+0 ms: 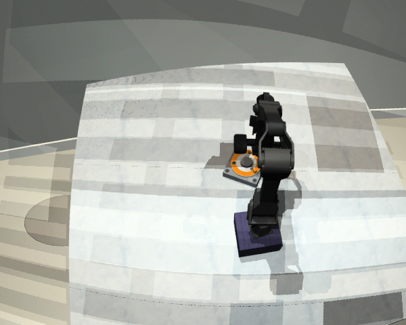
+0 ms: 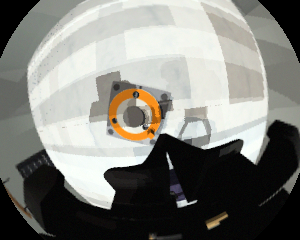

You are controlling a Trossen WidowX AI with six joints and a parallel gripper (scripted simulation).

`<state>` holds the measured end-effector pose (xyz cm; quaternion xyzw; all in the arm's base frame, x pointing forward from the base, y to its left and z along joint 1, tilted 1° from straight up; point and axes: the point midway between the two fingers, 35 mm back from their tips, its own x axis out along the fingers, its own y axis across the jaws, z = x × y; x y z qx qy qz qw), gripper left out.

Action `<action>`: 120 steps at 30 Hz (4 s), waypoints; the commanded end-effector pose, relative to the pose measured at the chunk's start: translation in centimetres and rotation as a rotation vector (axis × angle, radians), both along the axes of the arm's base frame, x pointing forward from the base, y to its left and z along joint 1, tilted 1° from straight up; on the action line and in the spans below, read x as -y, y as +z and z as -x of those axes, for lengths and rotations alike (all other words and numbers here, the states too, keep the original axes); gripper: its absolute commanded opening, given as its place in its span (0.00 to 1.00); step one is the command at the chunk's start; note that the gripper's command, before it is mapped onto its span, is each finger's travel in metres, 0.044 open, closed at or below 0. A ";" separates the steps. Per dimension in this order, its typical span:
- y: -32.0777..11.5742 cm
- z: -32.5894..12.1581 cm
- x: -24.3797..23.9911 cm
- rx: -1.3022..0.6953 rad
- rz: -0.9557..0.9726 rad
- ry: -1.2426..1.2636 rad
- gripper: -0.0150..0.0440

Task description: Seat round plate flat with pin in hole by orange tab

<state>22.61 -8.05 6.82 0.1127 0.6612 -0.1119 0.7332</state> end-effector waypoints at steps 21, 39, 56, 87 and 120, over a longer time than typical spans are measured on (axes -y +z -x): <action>-4.8 1.2 -3.9 -0.086 0.005 0.145 0.25; -4.8 0.9 -2.0 -0.086 0.007 0.144 0.25; -4.7 -0.4 0.2 -0.085 0.009 0.144 0.25; -4.3 -3.8 1.7 -0.083 0.011 0.144 0.25; -3.9 -7.0 0.8 -0.080 0.010 0.144 0.25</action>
